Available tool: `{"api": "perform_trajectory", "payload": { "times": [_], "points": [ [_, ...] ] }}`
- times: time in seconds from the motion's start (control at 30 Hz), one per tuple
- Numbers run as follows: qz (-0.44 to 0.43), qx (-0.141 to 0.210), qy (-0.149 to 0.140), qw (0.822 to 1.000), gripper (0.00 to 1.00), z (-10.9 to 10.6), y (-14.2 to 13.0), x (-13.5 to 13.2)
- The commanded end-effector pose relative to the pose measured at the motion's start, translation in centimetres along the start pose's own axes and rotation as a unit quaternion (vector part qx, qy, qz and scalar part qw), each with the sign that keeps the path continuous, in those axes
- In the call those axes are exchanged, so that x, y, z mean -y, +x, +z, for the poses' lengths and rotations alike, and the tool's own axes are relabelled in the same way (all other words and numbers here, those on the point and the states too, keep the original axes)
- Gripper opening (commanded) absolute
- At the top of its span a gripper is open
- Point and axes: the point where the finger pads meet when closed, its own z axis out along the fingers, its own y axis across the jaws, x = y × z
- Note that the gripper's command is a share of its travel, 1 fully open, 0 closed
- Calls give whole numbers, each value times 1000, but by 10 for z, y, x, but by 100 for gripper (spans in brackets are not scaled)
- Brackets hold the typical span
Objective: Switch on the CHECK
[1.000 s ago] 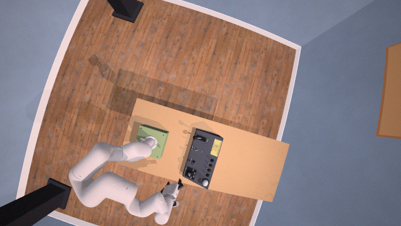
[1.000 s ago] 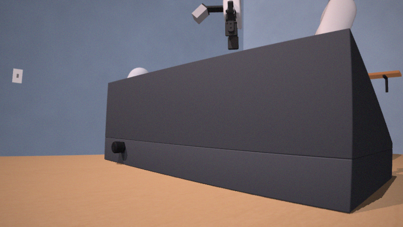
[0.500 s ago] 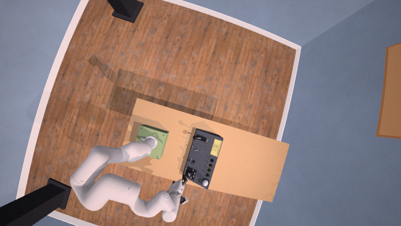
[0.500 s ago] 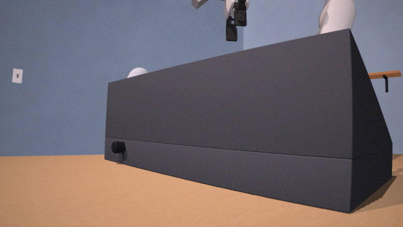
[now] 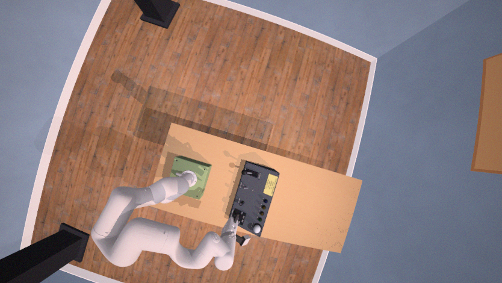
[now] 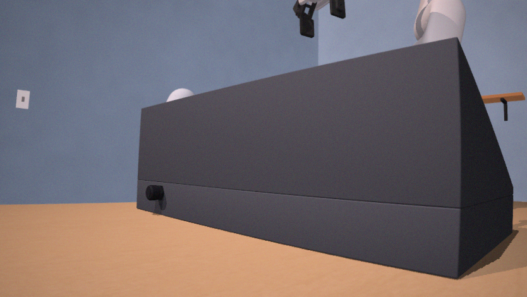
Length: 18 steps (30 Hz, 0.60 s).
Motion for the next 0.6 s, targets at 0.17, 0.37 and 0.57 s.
{"api": "perform_trajectory", "payload": {
  "times": [0.17, 0.37, 0.57],
  "points": [
    [-37, 1, 0, 999, 100, -2, 5, 9],
    [-141, -30, 8, 989, 100, 3, 6, 36],
    [-141, -30, 8, 989, 100, 3, 6, 36]
  ]
}}
